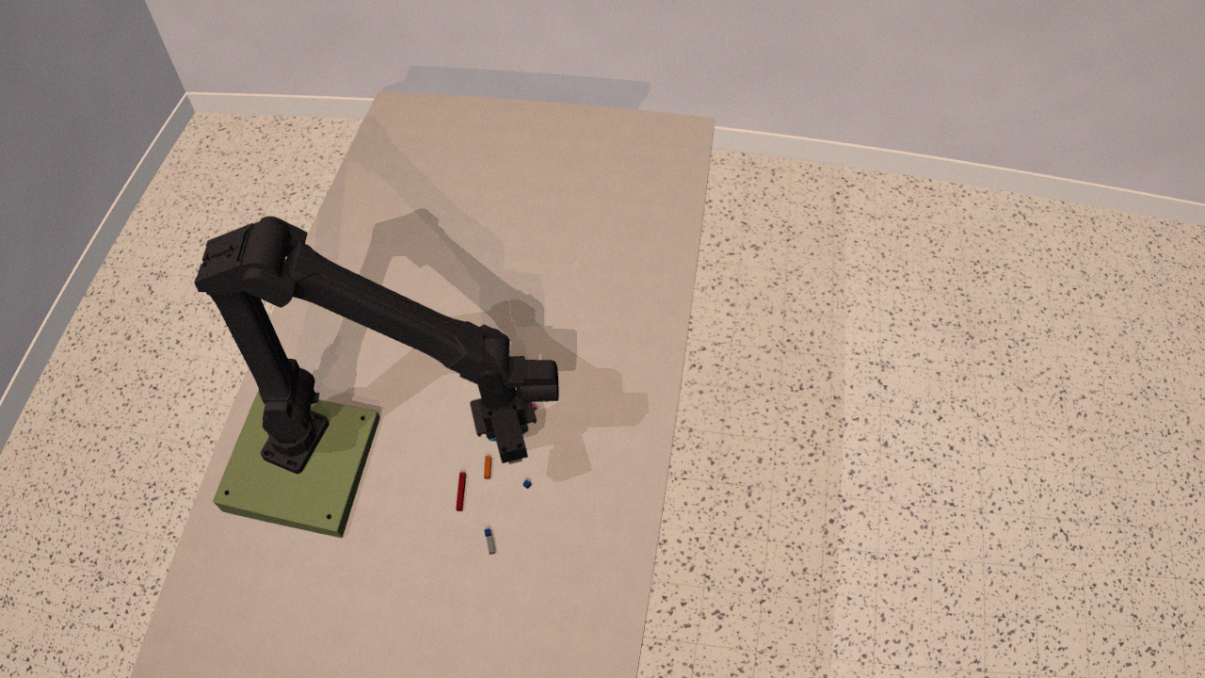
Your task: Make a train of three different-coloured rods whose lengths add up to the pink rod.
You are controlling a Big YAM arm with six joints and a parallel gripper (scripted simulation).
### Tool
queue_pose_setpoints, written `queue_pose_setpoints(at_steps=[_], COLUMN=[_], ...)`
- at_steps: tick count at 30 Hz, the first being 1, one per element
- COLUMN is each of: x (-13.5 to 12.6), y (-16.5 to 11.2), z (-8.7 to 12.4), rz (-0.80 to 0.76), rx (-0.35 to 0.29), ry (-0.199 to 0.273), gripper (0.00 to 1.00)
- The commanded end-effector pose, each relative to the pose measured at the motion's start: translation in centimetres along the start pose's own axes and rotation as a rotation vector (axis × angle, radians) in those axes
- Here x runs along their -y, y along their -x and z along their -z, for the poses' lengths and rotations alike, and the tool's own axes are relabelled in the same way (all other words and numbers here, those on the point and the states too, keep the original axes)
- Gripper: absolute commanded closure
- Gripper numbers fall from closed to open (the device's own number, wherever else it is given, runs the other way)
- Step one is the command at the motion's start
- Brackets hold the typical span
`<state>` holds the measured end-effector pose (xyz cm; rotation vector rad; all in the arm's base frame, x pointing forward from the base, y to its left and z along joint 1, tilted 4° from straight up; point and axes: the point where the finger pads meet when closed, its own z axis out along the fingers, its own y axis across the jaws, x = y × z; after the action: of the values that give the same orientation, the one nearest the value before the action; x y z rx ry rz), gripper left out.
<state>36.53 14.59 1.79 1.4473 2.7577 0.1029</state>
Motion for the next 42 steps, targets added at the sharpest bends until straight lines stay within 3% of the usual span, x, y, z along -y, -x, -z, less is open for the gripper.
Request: queue_pose_setpoints(at_steps=[1,42], x=[-0.21,-0.11], y=[0.51,0.47], z=[-0.06,-0.44], rz=[0.001,0.001], rx=[0.007,0.007], ry=[0.003,0.003], gripper=[0.77,0.77])
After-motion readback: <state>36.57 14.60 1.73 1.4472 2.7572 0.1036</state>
